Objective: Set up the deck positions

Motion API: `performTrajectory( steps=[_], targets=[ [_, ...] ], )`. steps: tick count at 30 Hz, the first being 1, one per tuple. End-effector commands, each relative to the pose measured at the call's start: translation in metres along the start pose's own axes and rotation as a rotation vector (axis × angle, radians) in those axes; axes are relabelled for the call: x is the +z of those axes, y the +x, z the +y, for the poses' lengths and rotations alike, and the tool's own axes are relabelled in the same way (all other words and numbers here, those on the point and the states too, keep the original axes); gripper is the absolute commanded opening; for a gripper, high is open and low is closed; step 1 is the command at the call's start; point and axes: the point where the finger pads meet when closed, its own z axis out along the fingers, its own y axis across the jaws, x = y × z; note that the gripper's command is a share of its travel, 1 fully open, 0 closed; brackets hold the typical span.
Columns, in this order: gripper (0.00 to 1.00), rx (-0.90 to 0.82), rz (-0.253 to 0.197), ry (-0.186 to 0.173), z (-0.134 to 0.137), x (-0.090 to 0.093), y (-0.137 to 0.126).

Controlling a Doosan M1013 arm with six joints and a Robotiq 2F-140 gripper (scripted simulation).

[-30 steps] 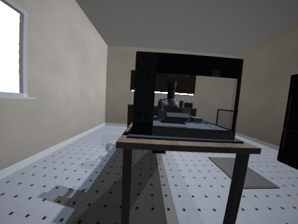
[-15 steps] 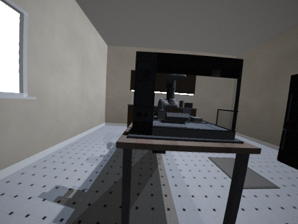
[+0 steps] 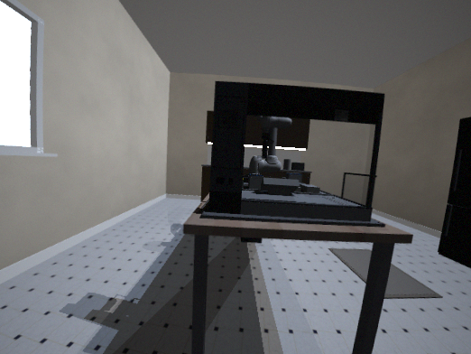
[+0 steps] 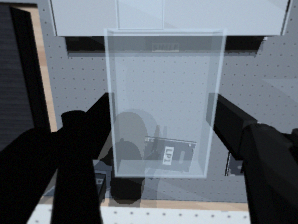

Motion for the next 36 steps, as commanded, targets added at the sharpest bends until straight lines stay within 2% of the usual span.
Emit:
performTrajectory(
  steps=[1, 4, 6, 21, 23, 29, 36],
  targets=[
    [0.10, -0.006, 0.003, 0.005, -0.024, 0.000, 0.000],
    [0.10, -0.006, 0.003, 0.005, -0.039, 0.000, 0.001],
    [0.10, -0.006, 0.003, 0.005, -0.039, 0.000, 0.001],
    [0.10, -0.006, 0.003, 0.005, -0.114, 0.001, 0.004],
    [0.10, -0.006, 0.003, 0.005, -0.114, 0.001, 0.004],
    [0.10, -0.006, 0.003, 0.005, -0.144, 0.001, 0.005],
    [0.10, -0.007, 0.003, 0.003, -0.145, 0.000, 0.005]
  ],
)
